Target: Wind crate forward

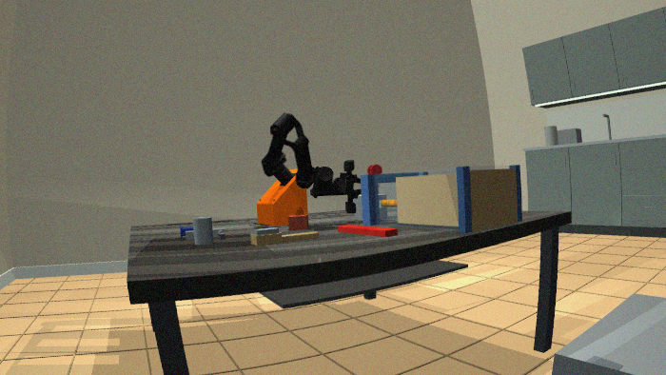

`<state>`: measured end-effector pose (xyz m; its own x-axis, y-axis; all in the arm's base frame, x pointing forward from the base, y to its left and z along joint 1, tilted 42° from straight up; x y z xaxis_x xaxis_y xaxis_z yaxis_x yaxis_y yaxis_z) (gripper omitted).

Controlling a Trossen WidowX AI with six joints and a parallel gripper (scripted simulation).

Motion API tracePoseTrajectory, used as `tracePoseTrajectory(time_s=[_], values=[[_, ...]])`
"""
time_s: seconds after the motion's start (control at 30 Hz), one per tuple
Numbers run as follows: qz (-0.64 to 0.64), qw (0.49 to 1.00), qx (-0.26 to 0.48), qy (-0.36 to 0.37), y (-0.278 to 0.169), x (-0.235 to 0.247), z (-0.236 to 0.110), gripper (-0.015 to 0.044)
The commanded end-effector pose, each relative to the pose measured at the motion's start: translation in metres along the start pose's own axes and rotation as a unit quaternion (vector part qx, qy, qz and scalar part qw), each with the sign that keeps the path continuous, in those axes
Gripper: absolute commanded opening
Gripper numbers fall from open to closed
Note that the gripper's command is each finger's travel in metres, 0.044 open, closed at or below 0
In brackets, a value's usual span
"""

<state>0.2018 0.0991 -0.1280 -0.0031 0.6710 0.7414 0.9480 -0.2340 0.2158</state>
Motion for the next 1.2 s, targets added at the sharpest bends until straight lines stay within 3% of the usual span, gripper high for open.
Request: tracePoseTrajectory(time_s=[0.0, 0.07, 0.37, 1.17], values=[[-0.003, 1.0, 0.001, 0.004, -0.0011, -0.0013, 0.0002, 0.0], [-0.003, 1.0, 0.001, 0.004, -0.0011, -0.0016, 0.0002, 0.0], [0.0, 1.0, -0.001, 0.0, 0.0, -0.0009, -0.0001, 0.0236], [0.0, 1.0, -0.001, 0.0, 0.0, -0.0009, -0.0001, 0.024]])
Point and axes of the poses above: the point midway between the two fingers, 35 mm back from their tips, its own z axis out along the fingers, its own x axis across the jaws, y = z × x, the point moved 5 cm from there along -z, back along the fingers, and after that the axes turned 2 degrees about z, right-handed, at the moved point
